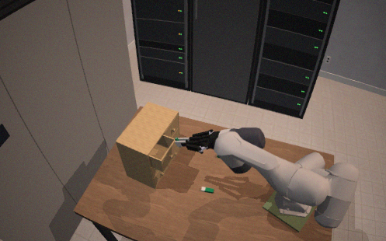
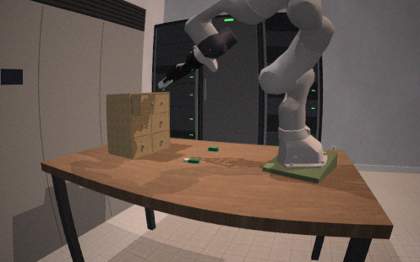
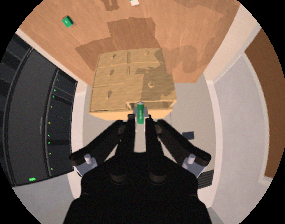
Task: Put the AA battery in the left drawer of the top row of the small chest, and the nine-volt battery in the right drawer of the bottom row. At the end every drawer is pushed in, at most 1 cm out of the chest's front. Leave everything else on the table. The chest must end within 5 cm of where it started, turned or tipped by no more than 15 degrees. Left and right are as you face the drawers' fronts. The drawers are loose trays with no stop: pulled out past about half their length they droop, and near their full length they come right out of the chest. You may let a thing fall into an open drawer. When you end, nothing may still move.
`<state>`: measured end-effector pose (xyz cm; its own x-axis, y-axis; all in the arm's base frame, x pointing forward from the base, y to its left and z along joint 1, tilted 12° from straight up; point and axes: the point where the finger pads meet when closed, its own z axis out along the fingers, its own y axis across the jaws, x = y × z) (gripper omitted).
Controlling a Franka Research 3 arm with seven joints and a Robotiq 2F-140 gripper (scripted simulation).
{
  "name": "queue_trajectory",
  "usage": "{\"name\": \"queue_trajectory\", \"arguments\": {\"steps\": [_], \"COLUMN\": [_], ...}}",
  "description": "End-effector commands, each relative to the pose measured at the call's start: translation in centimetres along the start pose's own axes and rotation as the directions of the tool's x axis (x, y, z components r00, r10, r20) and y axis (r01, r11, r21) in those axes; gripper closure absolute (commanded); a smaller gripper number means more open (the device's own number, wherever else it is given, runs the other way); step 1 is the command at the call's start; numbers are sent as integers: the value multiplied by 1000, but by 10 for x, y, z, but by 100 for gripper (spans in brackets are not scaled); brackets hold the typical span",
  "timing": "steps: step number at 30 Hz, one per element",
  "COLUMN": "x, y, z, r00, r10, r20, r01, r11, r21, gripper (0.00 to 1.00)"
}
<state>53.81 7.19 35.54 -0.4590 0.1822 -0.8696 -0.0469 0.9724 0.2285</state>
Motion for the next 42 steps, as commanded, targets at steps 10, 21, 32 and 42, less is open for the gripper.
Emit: {"name": "queue_trajectory", "arguments": {"steps": [10, 21, 32, 42], "x": [-22, -33, -35, -35], "y": [6, 7, 7, 7], "z": [41, 60, 64, 64], "r00": [999, 999, 999, 999], "r10": [-44, -44, -44, -44], "r20": [1, 1, 1, 1], "r01": [44, 44, 44, 44], "r11": [999, 999, 999, 999], "r21": [-14, -14, -14, -14], "gripper": [94, 94, 94, 94]}}
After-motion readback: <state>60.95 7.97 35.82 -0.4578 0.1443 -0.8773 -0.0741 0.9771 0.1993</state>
